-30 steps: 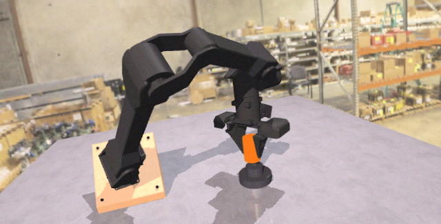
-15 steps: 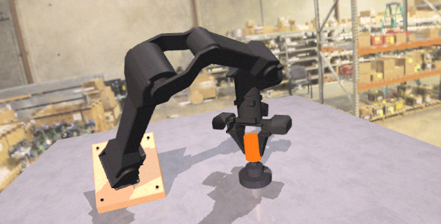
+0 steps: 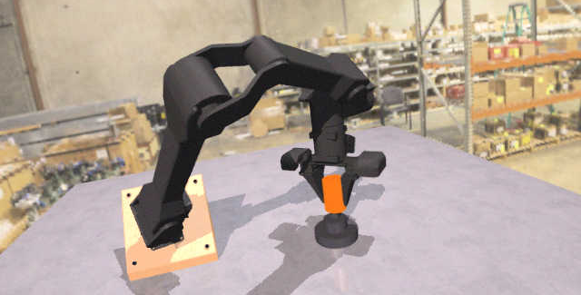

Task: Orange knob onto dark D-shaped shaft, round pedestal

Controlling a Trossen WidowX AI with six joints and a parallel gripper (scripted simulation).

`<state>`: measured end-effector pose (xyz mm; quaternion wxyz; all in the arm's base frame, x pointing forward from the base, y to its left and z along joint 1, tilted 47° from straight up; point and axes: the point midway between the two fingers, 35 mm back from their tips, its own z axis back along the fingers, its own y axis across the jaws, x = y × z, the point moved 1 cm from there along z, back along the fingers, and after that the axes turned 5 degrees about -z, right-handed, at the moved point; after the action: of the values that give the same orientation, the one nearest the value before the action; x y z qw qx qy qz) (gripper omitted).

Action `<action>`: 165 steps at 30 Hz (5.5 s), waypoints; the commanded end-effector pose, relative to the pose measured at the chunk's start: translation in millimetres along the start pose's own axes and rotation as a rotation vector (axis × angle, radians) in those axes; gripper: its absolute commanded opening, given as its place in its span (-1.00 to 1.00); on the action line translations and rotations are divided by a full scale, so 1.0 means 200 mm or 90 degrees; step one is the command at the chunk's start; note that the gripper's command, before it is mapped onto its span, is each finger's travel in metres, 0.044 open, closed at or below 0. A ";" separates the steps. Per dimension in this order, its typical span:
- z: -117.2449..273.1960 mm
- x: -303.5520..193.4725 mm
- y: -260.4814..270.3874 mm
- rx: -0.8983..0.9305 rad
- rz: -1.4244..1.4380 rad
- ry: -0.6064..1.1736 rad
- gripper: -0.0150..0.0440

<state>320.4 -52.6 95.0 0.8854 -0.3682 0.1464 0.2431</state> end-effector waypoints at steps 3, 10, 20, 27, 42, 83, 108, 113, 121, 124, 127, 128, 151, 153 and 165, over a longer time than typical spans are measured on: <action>0.00 0.00 0.01 -0.003 0.003 -0.002 -0.49; 0.00 -0.01 0.02 -0.003 0.003 -0.002 -0.49; -0.01 -0.01 0.02 -0.003 0.003 -0.002 -0.49; -0.02 -0.01 0.01 -0.003 0.003 -0.002 -0.49; 0.01 0.00 0.00 -0.004 0.137 -0.002 -0.49; 0.00 -0.01 0.02 -0.004 0.270 -0.002 -0.49; 0.01 -0.01 0.01 -0.004 0.324 -0.002 -0.49; 0.01 0.00 0.01 -0.004 0.403 -0.001 -0.49; 0.01 0.01 -0.01 -0.004 0.403 -0.001 -0.49; 0.01 0.01 -0.01 -0.004 0.403 -0.001 -0.49; 0.01 0.00 0.00 -0.004 0.403 -0.001 -0.49; 0.01 0.00 0.00 -0.004 0.403 -0.001 -0.49; -0.01 -0.01 0.02 -0.004 0.403 -0.001 -0.49; -0.01 -0.01 0.02 -0.004 0.403 -0.001 -0.49; 0.00 -0.01 0.01 -0.004 0.403 -0.001 -0.49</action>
<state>316.5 -52.9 91.9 0.7650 -0.3042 0.2538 0.5077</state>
